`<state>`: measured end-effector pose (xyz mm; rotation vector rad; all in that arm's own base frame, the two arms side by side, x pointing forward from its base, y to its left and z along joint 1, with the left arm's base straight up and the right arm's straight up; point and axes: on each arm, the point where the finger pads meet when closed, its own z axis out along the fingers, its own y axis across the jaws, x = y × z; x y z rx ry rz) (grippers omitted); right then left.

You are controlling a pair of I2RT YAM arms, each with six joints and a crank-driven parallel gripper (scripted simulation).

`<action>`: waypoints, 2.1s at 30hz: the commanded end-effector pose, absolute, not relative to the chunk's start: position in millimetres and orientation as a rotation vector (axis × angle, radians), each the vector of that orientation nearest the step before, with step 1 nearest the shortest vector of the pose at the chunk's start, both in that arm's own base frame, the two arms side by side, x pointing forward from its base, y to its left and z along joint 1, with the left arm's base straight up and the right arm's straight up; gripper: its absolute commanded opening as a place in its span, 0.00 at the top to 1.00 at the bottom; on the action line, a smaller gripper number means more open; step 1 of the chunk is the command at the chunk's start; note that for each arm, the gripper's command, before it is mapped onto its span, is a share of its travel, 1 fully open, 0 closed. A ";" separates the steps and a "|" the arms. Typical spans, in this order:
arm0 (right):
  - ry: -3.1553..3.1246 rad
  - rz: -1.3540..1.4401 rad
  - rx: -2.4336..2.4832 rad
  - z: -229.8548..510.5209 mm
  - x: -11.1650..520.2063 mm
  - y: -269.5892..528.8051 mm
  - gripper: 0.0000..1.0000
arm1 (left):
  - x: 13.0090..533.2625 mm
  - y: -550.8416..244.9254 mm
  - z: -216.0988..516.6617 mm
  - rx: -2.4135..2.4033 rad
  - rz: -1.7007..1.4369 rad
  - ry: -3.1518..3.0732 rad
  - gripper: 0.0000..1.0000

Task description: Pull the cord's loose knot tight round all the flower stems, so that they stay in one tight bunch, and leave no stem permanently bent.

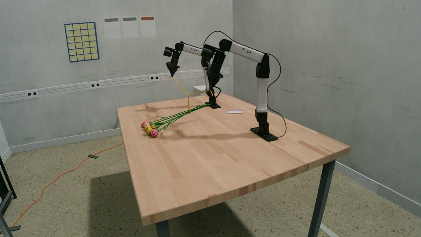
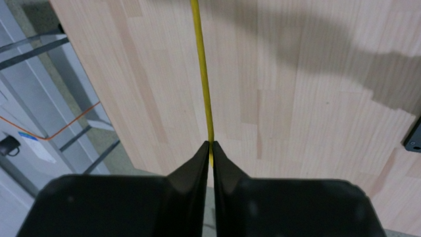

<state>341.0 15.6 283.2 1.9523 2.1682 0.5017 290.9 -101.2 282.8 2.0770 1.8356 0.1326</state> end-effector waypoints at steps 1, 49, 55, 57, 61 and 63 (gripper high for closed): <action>2.184 0.528 1.890 291.7 344.6 8.2 1.00 | 286.9 -91.5 293.5 2.079 0.150 1.782 1.00; 2.076 0.566 1.834 254.9 356.7 -107.7 1.00 | 277.4 21.9 254.5 2.022 0.253 1.754 1.00; 2.075 0.566 1.834 225.7 357.0 -107.8 1.00 | 277.8 22.2 225.3 2.022 0.254 1.754 1.00; 2.074 0.567 1.835 208.9 357.2 -107.8 1.00 | 278.1 22.2 208.5 2.023 0.254 1.754 1.00; 2.073 0.567 1.837 172.7 357.6 -108.0 1.00 | 278.6 22.3 172.3 2.023 0.254 1.754 1.00; 2.073 0.567 1.838 154.1 357.8 -108.1 1.00 | 278.8 22.3 153.7 2.023 0.254 1.754 1.00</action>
